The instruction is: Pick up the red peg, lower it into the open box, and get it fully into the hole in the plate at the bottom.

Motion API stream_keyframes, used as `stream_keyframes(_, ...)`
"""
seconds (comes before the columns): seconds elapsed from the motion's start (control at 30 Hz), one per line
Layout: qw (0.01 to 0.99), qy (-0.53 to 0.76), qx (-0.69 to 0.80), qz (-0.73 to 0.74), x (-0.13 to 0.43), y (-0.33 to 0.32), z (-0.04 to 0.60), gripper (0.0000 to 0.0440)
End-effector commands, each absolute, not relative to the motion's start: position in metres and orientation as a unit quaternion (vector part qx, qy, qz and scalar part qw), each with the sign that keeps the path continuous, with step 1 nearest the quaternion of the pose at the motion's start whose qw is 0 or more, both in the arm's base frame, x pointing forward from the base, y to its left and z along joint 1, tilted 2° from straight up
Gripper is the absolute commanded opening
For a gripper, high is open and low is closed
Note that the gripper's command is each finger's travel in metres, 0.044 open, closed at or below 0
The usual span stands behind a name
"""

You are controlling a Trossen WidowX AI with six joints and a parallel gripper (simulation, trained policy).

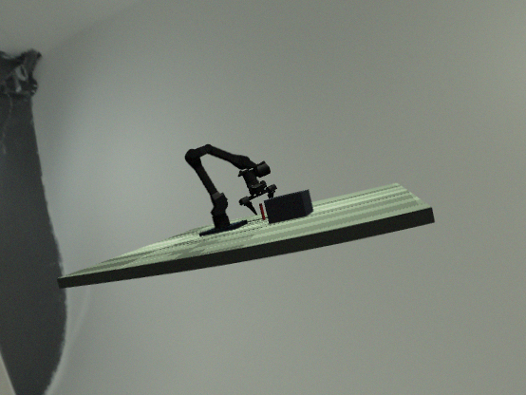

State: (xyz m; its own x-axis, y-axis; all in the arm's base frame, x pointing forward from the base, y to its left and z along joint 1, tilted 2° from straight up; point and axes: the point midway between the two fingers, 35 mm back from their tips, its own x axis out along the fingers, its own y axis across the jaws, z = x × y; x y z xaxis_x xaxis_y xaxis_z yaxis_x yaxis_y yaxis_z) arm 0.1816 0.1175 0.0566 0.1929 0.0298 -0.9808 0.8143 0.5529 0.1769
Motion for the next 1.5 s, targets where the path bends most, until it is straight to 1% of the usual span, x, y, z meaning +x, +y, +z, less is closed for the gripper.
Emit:
stream_keyframes(0.0,0.668,0.568,0.381,-0.295,0.179,0.120,0.044,0.0415)
stream_keyframes(0.07,0.662,0.569,0.386,-0.298,0.178,0.121,0.040,0.0369)
stream_keyframes(0.5,0.628,0.601,0.397,-0.293,0.174,0.124,0.036,0.0034)
stream_keyframes(1.13,0.716,0.535,0.373,-0.251,0.225,0.101,0.114,0.0000)
stream_keyframes(1.47,0.733,0.500,0.374,-0.269,0.258,0.067,0.140,0.0000)
